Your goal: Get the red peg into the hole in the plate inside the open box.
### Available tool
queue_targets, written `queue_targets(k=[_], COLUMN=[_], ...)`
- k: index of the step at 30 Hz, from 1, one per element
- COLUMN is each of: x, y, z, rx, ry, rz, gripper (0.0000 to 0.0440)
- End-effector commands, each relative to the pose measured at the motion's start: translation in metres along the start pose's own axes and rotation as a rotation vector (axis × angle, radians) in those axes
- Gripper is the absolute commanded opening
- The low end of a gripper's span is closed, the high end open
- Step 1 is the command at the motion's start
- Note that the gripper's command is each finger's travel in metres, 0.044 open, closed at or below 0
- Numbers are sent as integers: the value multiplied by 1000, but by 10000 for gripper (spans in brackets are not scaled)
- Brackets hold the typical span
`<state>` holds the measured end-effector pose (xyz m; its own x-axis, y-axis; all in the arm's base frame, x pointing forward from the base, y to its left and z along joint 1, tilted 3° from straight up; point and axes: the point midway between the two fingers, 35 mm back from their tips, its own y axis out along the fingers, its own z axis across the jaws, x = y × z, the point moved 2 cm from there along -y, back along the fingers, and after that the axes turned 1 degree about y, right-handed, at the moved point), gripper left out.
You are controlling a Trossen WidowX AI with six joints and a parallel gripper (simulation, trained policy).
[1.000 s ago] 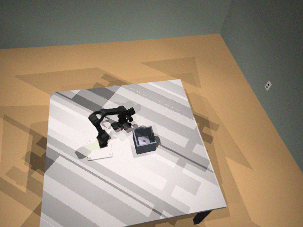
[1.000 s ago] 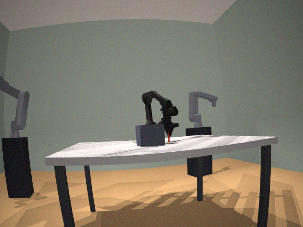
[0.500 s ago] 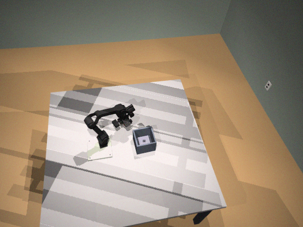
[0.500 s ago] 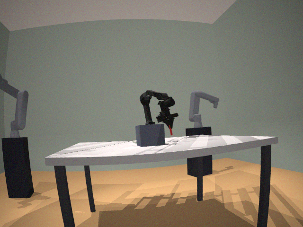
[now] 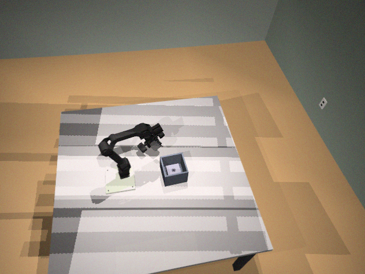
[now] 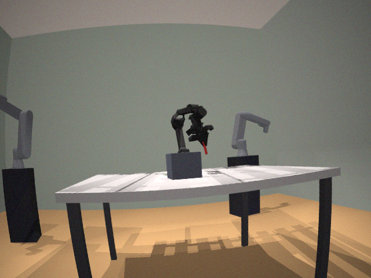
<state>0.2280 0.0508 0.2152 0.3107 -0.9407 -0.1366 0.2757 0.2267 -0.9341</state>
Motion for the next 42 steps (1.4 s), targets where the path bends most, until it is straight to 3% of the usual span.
queue_targets(k=[1, 17, 42], x=[9, 69, 148], y=[-11, -36, -13], z=[4, 11, 10], rx=[21, 3, -84], ry=[1, 70, 130], rz=[-33, -164, -163], gripper=[0, 0, 0])
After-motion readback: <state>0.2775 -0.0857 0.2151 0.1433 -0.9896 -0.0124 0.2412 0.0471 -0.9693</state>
